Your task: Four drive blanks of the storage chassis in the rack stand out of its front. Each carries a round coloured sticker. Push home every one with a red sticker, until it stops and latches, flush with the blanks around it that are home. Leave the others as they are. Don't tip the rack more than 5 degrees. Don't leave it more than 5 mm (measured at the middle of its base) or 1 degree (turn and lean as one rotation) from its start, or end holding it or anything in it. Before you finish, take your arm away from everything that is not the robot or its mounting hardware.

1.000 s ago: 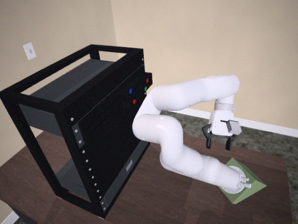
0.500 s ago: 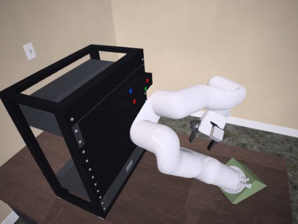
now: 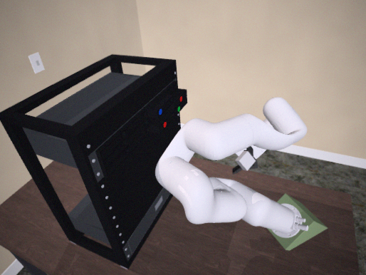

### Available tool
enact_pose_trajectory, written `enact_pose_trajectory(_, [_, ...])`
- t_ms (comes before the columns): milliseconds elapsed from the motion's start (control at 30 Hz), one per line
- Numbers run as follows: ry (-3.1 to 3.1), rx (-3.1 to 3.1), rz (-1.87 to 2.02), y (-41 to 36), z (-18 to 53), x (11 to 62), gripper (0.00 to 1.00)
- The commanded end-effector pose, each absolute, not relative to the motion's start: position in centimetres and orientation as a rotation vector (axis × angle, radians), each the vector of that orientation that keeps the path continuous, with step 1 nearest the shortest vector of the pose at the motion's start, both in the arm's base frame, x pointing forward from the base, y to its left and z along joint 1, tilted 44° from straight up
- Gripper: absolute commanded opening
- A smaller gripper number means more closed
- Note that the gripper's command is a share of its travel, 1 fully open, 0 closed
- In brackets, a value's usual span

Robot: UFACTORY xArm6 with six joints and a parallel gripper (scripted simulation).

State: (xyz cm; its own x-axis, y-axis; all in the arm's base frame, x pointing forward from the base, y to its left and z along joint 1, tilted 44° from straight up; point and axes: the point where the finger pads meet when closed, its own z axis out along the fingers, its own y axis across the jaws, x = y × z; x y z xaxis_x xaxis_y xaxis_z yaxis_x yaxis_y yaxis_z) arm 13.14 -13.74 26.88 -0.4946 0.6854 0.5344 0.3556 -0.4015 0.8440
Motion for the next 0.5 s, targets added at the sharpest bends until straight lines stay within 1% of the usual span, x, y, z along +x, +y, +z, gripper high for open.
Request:
enact_pose_trajectory(0, [1.422,1.452,1.973,-14.9,28.5,14.4,1.0])
enact_pose_trajectory(200, [1.17,1.443,1.961,-17.6,32.0,15.4,1.0])
enact_pose_trajectory(467, [0.934,1.389,1.945,-20.3,35.9,15.2,1.0])
